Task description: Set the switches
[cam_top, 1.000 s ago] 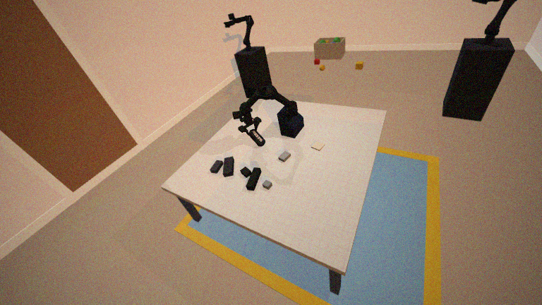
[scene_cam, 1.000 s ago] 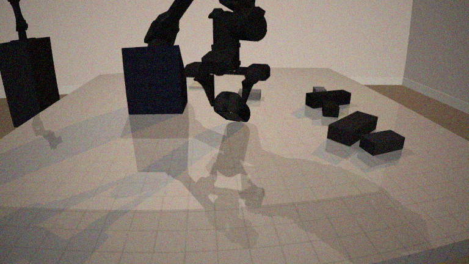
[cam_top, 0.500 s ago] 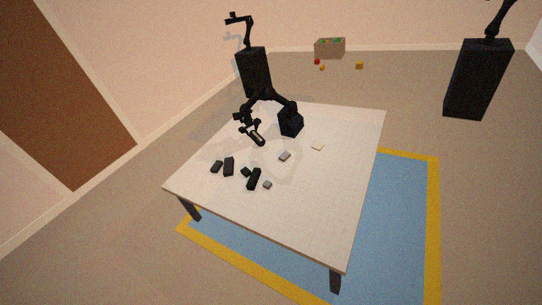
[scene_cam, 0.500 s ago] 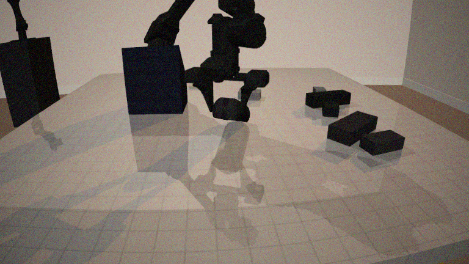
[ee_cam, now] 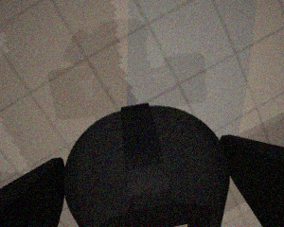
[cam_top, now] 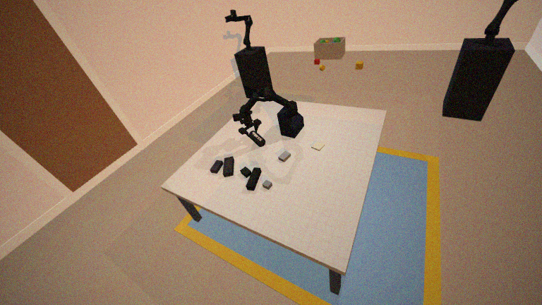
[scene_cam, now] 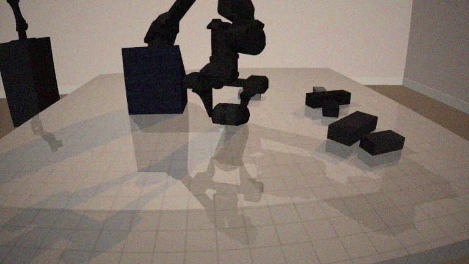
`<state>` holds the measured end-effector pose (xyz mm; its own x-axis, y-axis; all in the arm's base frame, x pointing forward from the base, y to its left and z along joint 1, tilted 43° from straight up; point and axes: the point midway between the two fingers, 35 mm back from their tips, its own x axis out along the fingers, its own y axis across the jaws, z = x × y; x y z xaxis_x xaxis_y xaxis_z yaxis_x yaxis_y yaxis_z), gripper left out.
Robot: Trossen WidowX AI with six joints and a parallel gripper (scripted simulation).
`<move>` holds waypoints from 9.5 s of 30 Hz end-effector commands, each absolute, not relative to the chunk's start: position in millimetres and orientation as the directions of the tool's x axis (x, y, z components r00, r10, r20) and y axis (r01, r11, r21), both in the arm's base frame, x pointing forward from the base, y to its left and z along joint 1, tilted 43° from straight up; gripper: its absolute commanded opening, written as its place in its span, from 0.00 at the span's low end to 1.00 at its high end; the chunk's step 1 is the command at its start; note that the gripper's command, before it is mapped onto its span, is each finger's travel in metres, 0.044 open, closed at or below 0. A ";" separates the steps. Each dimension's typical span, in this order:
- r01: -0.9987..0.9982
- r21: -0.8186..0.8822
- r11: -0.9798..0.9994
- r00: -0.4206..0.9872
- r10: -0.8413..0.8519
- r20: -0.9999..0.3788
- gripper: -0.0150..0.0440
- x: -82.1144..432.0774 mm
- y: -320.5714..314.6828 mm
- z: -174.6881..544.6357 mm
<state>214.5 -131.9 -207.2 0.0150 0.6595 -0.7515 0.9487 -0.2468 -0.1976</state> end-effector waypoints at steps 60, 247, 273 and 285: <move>0.951 -0.197 -0.240 0.012 0.663 -0.749 1.00 211.4 -115.3 -238.6; 0.960 -0.174 -0.218 0.016 0.665 -0.746 0.82 212.2 -119.7 -224.8; 0.960 -0.175 -0.218 0.015 0.665 -0.747 0.82 213.6 -126.1 -209.2; 0.960 -0.175 -0.218 0.015 0.665 -0.747 0.82 214.7 -129.0 -199.8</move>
